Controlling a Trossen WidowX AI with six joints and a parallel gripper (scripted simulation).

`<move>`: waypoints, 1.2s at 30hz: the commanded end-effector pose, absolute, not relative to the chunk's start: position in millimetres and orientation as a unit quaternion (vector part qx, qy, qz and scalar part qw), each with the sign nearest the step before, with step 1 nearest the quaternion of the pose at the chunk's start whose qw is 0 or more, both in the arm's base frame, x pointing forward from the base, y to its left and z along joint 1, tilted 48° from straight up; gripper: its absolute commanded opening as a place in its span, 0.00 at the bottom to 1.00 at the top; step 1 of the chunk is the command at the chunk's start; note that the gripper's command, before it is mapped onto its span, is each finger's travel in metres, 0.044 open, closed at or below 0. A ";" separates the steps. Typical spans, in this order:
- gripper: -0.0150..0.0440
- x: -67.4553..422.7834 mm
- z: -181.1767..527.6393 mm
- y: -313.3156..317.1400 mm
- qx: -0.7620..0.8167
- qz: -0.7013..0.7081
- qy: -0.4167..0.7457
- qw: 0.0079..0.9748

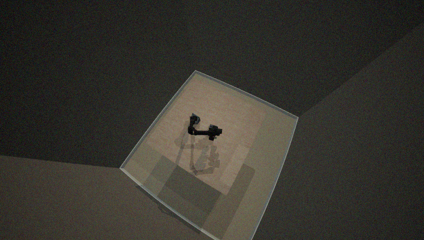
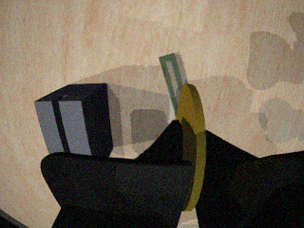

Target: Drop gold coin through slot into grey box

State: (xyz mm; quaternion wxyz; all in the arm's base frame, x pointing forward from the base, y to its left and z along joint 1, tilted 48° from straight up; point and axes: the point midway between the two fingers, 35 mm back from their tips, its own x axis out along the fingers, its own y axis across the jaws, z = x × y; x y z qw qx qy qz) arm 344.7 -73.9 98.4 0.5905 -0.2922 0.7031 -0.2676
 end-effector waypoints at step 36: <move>0.25 302.4 33.3 -6.8 -0.288 -0.265 0.707 0.590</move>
